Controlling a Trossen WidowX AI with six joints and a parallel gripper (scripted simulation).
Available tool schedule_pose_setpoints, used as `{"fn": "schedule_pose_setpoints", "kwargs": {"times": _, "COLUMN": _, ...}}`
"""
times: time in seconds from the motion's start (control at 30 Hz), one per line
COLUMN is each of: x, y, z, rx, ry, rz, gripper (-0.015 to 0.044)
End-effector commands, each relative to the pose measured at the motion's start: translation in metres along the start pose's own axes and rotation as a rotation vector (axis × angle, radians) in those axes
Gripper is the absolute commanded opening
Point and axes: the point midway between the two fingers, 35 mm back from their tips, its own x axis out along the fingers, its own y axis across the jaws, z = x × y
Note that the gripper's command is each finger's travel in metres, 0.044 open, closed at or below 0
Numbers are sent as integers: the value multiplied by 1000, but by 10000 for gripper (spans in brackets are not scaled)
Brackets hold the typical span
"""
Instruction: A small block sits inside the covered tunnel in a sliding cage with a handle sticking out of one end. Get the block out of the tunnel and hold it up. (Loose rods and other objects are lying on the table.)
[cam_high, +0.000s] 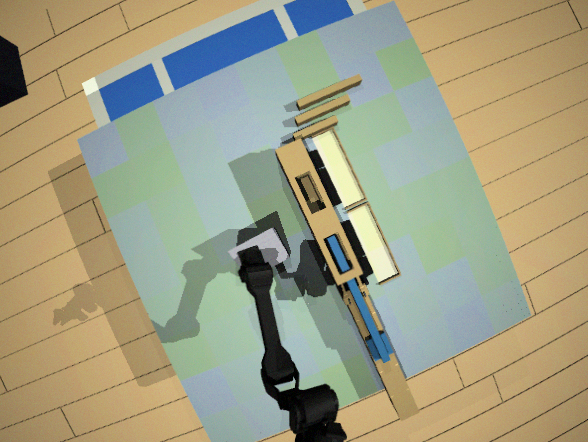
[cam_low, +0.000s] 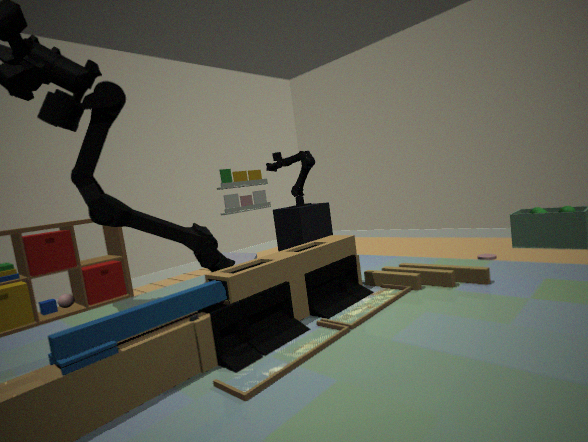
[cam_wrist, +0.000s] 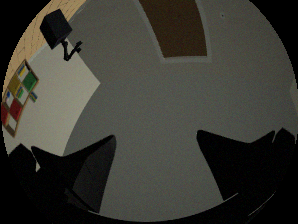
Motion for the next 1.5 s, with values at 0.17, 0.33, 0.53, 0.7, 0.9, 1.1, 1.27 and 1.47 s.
{"fn": "schedule_pose_setpoints", "kwargs": {"times": 0.17, "x": -12, "y": -1, "z": -24, "rx": 80, "ry": 79, "rz": -25, "gripper": 440}}
{"fn": "schedule_pose_setpoints", "kwargs": {"times": 0.33, "x": -31, "y": -21, "z": -63, "rx": 149, "ry": 188, "rz": -141, "gripper": 440}}
{"fn": "schedule_pose_setpoints", "kwargs": {"times": 0.53, "x": -82, "y": -58, "z": -132, "rx": 242, "ry": 390, "rz": -384, "gripper": 440}}
{"fn": "schedule_pose_setpoints", "kwargs": {"times": 0.7, "x": -142, "y": -82, "z": -185, "rx": 291, "ry": 568, "rz": -598, "gripper": 440}}
{"fn": "schedule_pose_setpoints", "kwargs": {"times": 0.9, "x": -231, "y": -101, "z": -231, "rx": 302, "ry": 790, "rz": -855, "gripper": 440}}
{"fn": "schedule_pose_setpoints", "kwargs": {"times": 1.1, "x": -330, "y": -104, "z": -259, "rx": 288, "ry": 1017, "rz": -1114, "gripper": 440}}
{"fn": "schedule_pose_setpoints", "kwargs": {"times": 1.27, "x": -415, "y": -95, "z": -267, "rx": 255, "ry": 1213, "rz": -1325, "gripper": 440}}
{"fn": "schedule_pose_setpoints", "kwargs": {"times": 1.47, "x": -514, "y": -70, "z": -253, "rx": 176, "ry": 1465, "rz": -1566, "gripper": 440}}
